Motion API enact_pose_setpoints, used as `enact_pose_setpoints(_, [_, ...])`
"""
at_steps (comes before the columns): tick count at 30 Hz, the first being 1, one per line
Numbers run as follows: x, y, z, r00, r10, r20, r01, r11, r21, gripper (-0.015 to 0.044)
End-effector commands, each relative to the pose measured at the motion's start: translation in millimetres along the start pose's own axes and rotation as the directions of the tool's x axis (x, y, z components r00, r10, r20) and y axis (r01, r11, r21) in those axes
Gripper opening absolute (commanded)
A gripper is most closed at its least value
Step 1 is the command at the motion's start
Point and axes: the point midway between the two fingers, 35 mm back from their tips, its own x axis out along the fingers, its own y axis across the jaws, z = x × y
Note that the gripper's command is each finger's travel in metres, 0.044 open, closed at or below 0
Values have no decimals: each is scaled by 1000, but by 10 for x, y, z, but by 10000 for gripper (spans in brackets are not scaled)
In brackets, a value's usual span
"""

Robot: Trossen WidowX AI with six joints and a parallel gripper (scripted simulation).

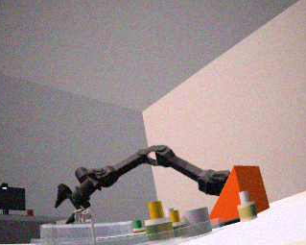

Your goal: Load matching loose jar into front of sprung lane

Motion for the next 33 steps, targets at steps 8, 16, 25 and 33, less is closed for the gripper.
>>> enact_pose_setpoints(8, [-418,-772,-1748,905,-258,-338,155,940,-303,440])
enact_pose_setpoints(16, [-1108,-1380,-2774,752,-434,-497,141,841,-522,440])
enact_pose_setpoints(25, [-2146,-2180,-3493,552,-660,-510,12,617,-787,440])
enact_pose_setpoints(33, [-3219,-2937,-3671,420,-835,-355,-233,279,-932,440])
